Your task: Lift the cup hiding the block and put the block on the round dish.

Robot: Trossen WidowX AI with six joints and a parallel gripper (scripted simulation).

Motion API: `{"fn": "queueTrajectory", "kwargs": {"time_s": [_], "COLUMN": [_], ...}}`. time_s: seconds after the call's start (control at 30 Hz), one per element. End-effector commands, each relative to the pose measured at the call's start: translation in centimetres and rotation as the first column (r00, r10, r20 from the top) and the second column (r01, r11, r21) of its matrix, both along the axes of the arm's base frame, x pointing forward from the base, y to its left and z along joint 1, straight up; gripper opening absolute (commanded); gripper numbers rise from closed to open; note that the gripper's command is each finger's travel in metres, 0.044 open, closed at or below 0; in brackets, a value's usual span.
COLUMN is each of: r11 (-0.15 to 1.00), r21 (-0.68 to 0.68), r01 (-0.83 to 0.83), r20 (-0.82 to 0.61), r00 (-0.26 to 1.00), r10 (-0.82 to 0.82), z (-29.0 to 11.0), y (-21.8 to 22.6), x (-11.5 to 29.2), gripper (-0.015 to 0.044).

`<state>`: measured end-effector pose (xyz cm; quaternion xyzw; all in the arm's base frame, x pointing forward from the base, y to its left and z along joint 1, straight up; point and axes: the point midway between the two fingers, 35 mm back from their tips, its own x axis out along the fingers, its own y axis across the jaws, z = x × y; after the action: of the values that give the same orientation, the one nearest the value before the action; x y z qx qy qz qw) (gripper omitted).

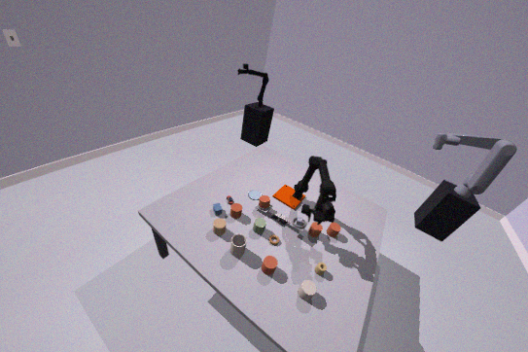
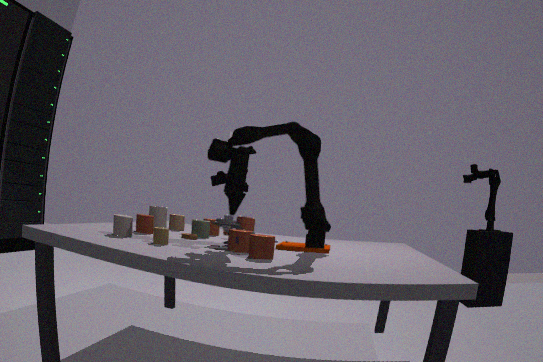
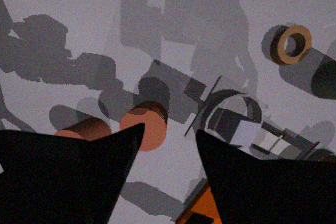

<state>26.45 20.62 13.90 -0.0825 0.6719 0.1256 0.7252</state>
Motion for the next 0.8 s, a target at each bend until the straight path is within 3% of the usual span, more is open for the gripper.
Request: {"fn": "queueTrajectory", "kwargs": {"time_s": [0.0, 0.5, 0.77], "r11": [0.989, 0.803, 0.672], "r21": [0.007, 0.014, 0.023], "r01": [0.148, 0.596, 0.740], "r20": [-0.012, -0.046, -0.047], "r00": [0.989, 0.802, 0.673], "r10": [-0.148, -0.595, -0.739], "z": [0.3, 1.1, 1.6], "y": [-0.5, -2.4, -3.4], "x": [0.3, 1.3, 1.9], "gripper": [0.0260, 0.0260, 0.0260]}}
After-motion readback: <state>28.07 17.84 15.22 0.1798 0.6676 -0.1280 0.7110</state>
